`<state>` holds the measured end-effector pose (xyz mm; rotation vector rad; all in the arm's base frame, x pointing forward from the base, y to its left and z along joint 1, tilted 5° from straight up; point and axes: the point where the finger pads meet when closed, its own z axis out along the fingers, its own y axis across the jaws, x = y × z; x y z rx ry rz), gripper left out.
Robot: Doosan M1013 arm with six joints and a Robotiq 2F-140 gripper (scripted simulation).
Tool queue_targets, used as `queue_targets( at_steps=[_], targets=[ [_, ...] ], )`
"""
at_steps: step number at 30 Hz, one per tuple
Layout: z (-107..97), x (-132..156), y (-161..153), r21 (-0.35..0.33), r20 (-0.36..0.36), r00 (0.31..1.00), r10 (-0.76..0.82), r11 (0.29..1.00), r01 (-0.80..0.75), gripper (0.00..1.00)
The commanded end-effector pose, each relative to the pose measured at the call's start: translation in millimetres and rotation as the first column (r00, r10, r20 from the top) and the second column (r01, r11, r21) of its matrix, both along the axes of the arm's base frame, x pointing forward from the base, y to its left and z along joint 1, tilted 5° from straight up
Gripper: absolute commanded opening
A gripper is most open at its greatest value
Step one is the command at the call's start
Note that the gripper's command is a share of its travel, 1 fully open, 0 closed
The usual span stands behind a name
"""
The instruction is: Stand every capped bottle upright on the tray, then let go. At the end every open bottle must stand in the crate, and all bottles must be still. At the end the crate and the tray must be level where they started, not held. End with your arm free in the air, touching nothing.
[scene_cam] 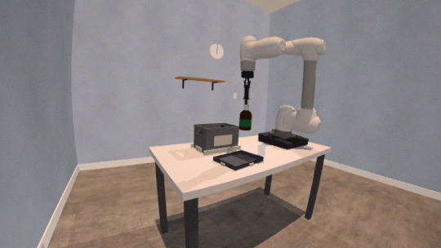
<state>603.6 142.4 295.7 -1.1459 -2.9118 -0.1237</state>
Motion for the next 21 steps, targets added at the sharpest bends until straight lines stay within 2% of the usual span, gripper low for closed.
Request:
queue_targets(
  at_steps=[1, 18, 21],
  targets=[
    [0.4, -0.1, 4.5, 0.0, 0.0, 1.0, 0.0, 1.0, 0.0, 0.0],
    [1.5, -0.4, 18.0, 0.0, 0.0, 1.0, 0.0, 1.0, 0.0, 0.0],
    [-4.6, -0.2, 17.3, 0.0, 0.0, 1.0, 0.0, 1.0, 0.0, 0.0]
  ],
)
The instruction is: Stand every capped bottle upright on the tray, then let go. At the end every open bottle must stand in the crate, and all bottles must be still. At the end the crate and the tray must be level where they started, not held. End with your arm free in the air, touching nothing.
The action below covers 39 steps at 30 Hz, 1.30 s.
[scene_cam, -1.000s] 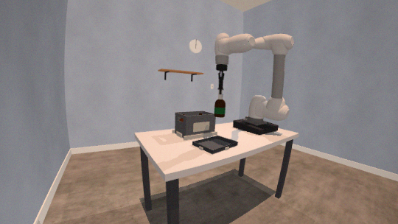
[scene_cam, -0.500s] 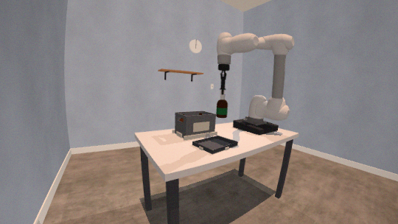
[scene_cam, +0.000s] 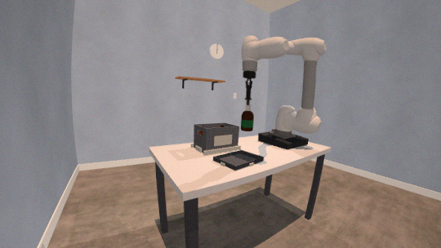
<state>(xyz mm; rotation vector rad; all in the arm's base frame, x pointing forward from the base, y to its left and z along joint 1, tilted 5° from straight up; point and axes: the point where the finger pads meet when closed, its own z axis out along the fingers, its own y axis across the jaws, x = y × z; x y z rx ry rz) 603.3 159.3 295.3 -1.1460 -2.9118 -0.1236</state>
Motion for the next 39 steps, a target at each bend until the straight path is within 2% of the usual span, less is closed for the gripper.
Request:
queue_targets(
  at_steps=[1, 39],
  targets=[
    [-6.1, 0.1, 0.7, 0.0, 0.0, 1.0, 0.0, 1.0, 0.0, 0.0],
    [-67.9, 1.2, 7.0, 0.0, 0.0, 1.0, 0.0, 1.0, 0.0, 0.0]
  ],
)
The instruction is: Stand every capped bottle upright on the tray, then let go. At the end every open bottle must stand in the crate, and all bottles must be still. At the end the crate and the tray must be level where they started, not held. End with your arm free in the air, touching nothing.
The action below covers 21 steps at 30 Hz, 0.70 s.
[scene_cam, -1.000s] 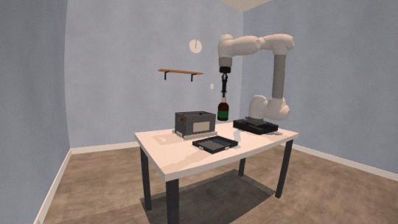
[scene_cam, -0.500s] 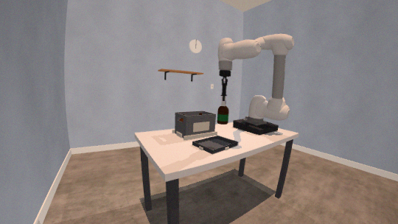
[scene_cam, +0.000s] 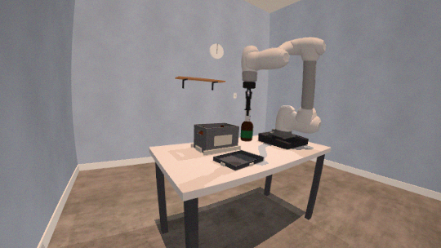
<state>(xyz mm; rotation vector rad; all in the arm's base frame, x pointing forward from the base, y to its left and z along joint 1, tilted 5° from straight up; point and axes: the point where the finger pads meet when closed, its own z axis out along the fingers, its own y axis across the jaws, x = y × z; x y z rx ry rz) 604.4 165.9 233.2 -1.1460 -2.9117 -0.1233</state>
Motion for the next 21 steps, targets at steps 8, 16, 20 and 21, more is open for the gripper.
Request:
queue_targets(
  at_steps=[8, 16, 20, 21],
  targets=[
    [-19.8, 0.5, 1.4, 0.0, 0.0, 1.0, 0.0, 1.0, 0.0, 0.0],
    [-30.8, 0.6, 2.2, 0.0, 0.0, 1.0, 0.0, 1.0, 0.0, 0.0],
    [-38.8, 0.8, 2.7, 0.0, 0.0, 1.0, 0.0, 1.0, 0.0, 0.0],
    [-40.8, 0.9, 2.9, 0.0, 0.0, 1.0, 0.0, 1.0, 0.0, 0.0]
  ],
)
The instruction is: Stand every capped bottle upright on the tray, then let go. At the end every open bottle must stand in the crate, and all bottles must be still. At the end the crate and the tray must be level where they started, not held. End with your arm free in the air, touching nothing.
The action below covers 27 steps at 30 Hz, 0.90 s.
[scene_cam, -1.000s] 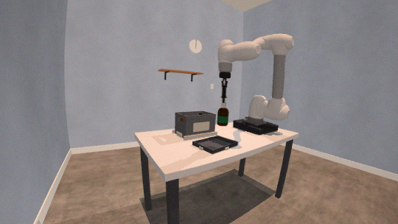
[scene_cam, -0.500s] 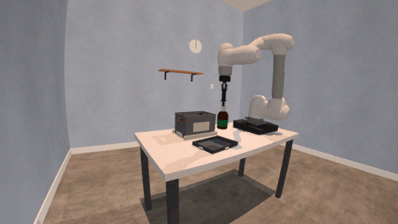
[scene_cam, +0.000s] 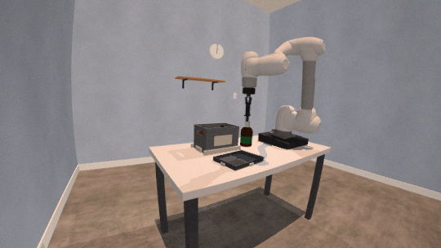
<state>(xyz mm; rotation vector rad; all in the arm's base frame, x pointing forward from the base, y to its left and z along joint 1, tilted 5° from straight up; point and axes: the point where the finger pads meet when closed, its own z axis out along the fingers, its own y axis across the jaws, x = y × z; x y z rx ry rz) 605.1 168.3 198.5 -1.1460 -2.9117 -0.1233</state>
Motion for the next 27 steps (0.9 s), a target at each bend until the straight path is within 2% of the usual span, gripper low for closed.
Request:
queue_targets(
  at_steps=[1, 6, 20, 27],
  targets=[
    [-8.1, 0.2, 0.6, 0.0, 0.0, 1.0, 0.0, 1.0, 0.0, 0.0],
    [-11.1, 0.2, 0.8, 0.0, 0.0, 1.0, 0.0, 1.0, 0.0, 0.0],
    [-39.0, 0.9, 2.9, 0.0, 0.0, 1.0, 0.0, 1.0, 0.0, 0.0],
    [-44.3, 0.9, 3.3, 0.0, 0.0, 1.0, 0.0, 1.0, 0.0, 0.0]
  ],
)
